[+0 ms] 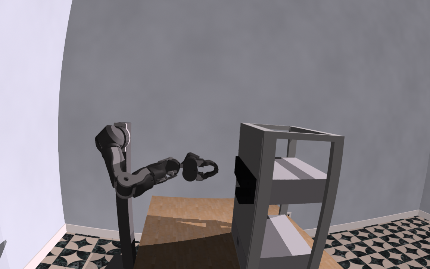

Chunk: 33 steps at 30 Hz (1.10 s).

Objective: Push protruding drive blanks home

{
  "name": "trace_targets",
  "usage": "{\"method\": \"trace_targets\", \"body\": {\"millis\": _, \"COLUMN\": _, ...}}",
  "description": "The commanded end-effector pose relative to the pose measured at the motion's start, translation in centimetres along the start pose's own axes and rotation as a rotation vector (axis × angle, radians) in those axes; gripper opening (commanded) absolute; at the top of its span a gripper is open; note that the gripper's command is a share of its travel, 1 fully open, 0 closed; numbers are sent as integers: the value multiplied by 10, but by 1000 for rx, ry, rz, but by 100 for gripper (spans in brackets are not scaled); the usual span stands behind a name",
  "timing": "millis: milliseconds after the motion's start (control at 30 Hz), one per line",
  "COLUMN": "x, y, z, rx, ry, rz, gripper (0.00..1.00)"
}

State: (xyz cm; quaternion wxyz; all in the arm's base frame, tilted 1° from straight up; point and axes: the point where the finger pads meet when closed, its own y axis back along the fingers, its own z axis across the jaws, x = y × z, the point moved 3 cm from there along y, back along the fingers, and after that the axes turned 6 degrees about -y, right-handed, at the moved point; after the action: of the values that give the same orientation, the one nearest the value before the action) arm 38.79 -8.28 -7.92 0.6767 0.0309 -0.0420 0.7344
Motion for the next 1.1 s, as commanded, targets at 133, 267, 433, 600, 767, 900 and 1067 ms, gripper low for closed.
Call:
{"method": "trace_targets", "body": {"millis": 133, "x": -2, "y": 4, "z": -1, "rx": 9, "ry": 3, "rz": -14, "gripper": 0}}
{"method": "trace_targets", "body": {"millis": 267, "x": -2, "y": 5, "z": -1, "rx": 8, "ry": 2, "rz": -14, "gripper": 0}}
{"method": "trace_targets", "body": {"millis": 433, "x": -5, "y": 10, "z": -3, "rx": 9, "ry": 2, "rz": -14, "gripper": 0}}
{"method": "trace_targets", "body": {"millis": 600, "x": -7, "y": 7, "z": -4, "rx": 13, "ry": 4, "rz": -18, "gripper": 0}}
{"method": "trace_targets", "body": {"millis": 767, "x": -7, "y": -7, "z": -4, "rx": 13, "ry": 4, "rz": -18, "gripper": 0}}
{"method": "trace_targets", "body": {"millis": 900, "x": -8, "y": -35, "z": -5, "rx": 14, "ry": 3, "rz": -18, "gripper": 0}}
{"method": "trace_targets", "body": {"millis": 1067, "x": -8, "y": -54, "z": -5, "rx": 15, "ry": 3, "rz": -18, "gripper": 0}}
